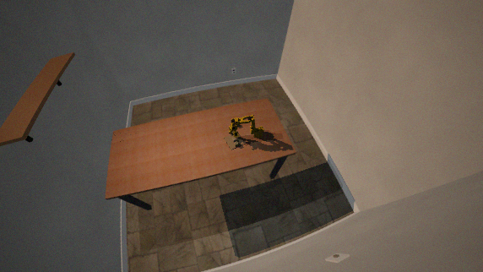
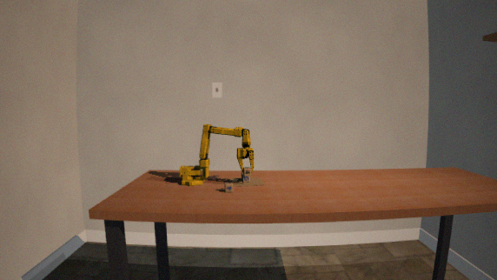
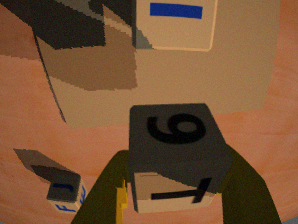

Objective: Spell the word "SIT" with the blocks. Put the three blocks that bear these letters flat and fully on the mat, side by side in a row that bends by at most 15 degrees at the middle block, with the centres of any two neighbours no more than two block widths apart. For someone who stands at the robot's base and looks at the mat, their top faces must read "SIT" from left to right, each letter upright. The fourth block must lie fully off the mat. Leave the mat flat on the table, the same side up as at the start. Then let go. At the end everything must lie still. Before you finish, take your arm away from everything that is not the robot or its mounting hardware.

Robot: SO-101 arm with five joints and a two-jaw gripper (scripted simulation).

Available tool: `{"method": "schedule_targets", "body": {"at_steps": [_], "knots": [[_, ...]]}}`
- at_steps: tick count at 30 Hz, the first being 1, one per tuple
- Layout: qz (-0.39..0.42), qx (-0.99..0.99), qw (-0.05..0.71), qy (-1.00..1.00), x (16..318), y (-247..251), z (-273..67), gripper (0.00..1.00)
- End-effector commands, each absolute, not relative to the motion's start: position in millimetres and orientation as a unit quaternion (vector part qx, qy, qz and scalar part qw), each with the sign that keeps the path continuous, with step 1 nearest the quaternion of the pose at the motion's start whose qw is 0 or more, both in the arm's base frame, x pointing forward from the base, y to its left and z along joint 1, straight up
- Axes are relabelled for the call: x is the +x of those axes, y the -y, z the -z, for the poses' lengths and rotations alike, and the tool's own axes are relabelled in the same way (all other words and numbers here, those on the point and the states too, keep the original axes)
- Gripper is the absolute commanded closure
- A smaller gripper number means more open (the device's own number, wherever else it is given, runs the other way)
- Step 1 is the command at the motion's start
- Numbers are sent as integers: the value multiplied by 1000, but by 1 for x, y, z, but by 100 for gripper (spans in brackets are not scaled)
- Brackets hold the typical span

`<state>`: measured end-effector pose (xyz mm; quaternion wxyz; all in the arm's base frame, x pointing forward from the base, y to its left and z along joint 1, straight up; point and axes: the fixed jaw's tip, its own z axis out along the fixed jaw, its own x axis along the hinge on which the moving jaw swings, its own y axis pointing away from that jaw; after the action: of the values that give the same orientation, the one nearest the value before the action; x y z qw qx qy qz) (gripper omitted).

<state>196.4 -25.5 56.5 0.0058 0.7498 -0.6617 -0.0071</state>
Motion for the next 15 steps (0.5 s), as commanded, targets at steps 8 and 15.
{"method": "schedule_targets", "body": {"at_steps": [8,15], "knots": [[-20,747,-14,665,203,27,-68,100],[-26,741,-18,671,204,29,-71,100]]}}
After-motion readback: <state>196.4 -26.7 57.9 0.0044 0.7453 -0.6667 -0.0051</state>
